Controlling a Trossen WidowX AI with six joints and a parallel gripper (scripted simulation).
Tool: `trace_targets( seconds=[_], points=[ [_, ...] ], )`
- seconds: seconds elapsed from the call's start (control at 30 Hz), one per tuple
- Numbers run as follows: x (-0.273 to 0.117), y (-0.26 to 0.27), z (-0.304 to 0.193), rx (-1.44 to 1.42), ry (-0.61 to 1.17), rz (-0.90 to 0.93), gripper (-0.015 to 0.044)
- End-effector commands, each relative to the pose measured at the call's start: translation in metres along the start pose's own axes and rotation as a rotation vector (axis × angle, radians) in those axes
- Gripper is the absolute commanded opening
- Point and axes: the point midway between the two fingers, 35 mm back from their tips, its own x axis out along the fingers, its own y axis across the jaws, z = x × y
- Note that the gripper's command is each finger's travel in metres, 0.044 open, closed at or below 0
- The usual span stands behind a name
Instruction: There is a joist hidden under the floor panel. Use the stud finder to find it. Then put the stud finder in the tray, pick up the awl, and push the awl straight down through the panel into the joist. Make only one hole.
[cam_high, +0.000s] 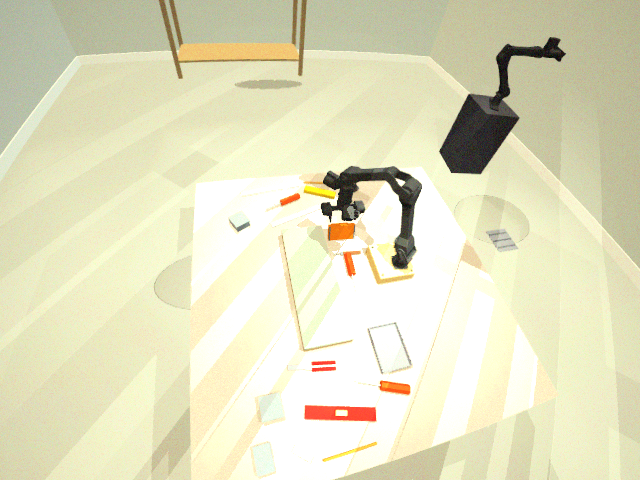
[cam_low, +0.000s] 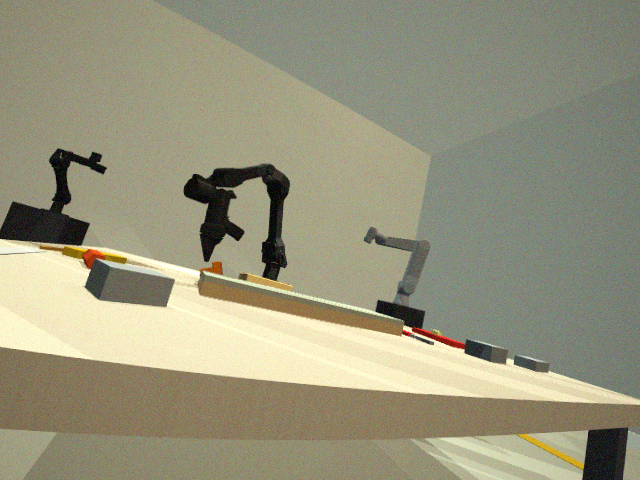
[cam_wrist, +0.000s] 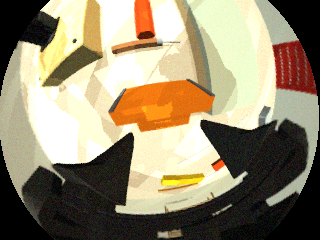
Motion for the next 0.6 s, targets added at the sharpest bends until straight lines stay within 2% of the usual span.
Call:
trace_targets(
  seconds=[0.0,0.57],
  points=[
    [0.009,0.001,0.001,-0.006,-0.010,0.000,0.0440],
    [0.036,0.001,-0.001,-0.005,-0.010,0.000,0.0440]
  ],
)
